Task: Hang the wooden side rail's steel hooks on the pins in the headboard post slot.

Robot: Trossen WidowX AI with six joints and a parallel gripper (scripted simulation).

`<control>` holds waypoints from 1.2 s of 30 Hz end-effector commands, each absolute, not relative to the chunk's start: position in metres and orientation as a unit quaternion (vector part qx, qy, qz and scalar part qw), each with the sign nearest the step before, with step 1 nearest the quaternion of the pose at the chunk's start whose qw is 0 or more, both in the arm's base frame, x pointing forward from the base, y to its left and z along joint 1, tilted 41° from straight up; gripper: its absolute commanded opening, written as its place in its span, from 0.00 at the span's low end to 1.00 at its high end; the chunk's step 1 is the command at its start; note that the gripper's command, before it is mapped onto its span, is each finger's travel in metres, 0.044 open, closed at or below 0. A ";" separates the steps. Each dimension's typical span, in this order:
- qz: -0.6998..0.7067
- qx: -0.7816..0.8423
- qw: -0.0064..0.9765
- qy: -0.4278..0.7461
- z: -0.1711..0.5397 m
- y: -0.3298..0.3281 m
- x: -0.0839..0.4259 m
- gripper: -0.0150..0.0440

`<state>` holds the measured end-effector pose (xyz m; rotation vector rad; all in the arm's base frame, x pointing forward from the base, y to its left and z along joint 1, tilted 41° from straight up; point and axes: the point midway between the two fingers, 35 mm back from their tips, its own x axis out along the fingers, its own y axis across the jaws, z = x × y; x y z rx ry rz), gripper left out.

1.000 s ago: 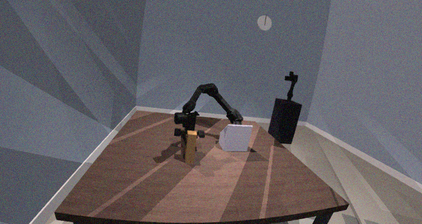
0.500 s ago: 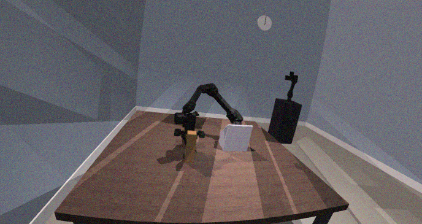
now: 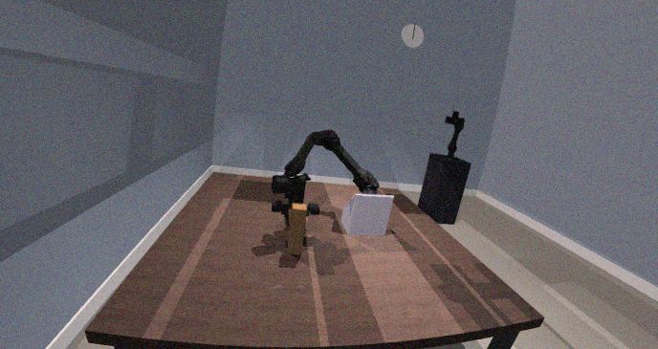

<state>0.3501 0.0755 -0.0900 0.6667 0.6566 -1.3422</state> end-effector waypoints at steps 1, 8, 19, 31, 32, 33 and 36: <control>-0.599 0.298 0.683 0.293 -0.090 0.075 0.350 0.74; -0.596 0.299 0.684 0.296 -0.065 0.097 0.347 1.00; -0.596 0.298 0.684 0.296 -0.041 0.079 0.347 1.00; -0.597 0.304 0.682 0.294 -0.041 0.081 0.349 1.00; -0.597 0.304 0.682 0.294 -0.041 0.081 0.349 1.00; -0.597 0.304 0.682 0.294 -0.041 0.081 0.349 1.00; -0.597 0.304 0.682 0.294 -0.041 0.081 0.349 1.00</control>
